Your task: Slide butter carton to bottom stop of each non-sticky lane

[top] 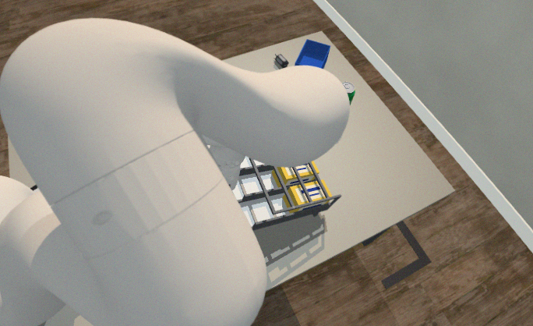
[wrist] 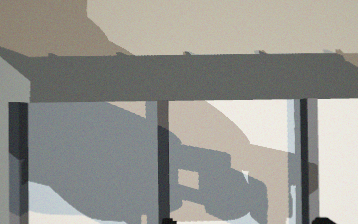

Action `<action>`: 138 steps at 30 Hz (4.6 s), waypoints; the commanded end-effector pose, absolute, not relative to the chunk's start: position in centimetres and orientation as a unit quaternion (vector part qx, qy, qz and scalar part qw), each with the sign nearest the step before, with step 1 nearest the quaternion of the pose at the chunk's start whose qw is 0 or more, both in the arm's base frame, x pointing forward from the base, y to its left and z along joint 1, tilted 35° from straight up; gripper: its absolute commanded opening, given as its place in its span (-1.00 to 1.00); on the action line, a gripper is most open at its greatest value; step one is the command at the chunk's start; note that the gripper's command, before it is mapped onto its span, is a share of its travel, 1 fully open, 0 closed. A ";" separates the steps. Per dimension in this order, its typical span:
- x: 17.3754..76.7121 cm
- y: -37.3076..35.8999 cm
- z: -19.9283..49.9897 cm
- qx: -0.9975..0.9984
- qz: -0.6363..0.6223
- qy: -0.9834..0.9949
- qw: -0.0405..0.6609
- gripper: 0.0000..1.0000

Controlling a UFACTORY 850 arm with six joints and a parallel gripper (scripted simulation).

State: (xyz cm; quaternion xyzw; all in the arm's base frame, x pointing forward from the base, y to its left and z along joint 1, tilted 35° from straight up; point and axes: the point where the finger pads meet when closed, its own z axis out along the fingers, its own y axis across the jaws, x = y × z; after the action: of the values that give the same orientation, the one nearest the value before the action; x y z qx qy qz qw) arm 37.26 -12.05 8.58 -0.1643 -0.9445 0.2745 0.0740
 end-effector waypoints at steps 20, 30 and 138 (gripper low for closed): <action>37.3 -12.0 8.6 -0.164 0.274 -0.945 0.073 0.66; 37.3 -12.0 8.6 -0.164 0.274 -0.945 0.073 0.66; 37.3 -12.0 8.6 -0.164 0.274 -0.945 0.073 1.00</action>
State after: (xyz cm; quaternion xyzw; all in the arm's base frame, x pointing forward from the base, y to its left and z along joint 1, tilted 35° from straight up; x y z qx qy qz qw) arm 37.26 -12.05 8.58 -0.1643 -0.9445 0.2745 0.0740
